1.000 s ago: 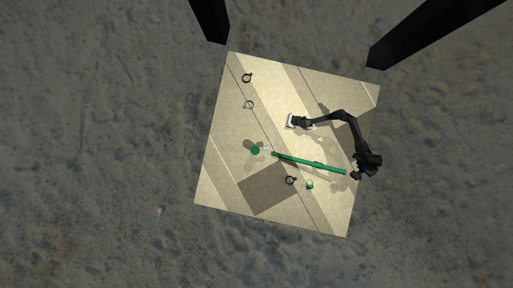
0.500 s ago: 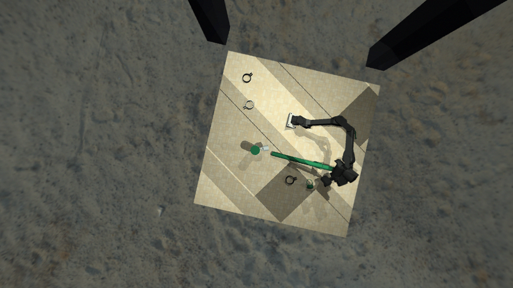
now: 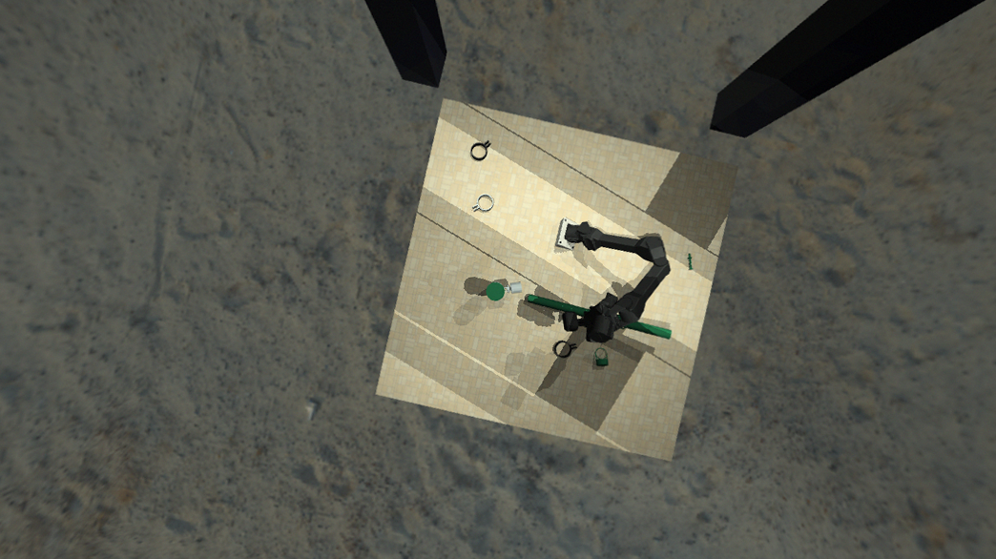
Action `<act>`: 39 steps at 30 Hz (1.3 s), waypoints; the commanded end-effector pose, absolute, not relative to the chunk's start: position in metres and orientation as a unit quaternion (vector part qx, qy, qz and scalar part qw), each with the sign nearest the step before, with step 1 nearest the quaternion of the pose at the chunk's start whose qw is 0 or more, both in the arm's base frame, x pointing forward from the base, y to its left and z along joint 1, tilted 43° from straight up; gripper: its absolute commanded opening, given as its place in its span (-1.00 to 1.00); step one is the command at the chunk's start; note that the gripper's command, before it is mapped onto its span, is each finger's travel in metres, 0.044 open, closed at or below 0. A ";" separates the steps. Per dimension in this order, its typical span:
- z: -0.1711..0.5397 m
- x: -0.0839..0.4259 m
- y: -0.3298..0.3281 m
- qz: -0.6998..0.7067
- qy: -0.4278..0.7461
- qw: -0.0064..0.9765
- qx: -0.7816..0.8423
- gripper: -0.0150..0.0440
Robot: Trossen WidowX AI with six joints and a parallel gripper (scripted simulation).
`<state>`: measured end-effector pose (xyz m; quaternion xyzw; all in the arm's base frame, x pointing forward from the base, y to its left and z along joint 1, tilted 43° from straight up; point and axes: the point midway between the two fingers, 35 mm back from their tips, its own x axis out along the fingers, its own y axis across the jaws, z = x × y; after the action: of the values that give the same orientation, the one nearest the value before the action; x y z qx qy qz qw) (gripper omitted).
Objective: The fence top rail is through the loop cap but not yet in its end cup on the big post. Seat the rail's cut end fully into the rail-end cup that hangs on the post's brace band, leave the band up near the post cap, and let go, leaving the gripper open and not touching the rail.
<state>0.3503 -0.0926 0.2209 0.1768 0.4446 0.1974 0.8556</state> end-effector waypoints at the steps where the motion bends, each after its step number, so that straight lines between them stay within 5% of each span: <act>1: 0.185 0.311 -0.135 0.195 0.466 0.822 0.262 1.00; 15: 0.169 0.289 -0.160 0.210 0.454 0.819 0.280 1.00; 39: 0.065 0.253 -0.252 0.476 0.171 0.809 -0.300 1.00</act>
<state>0.2740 -0.2166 0.1149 -0.0698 0.3120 0.3909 0.8631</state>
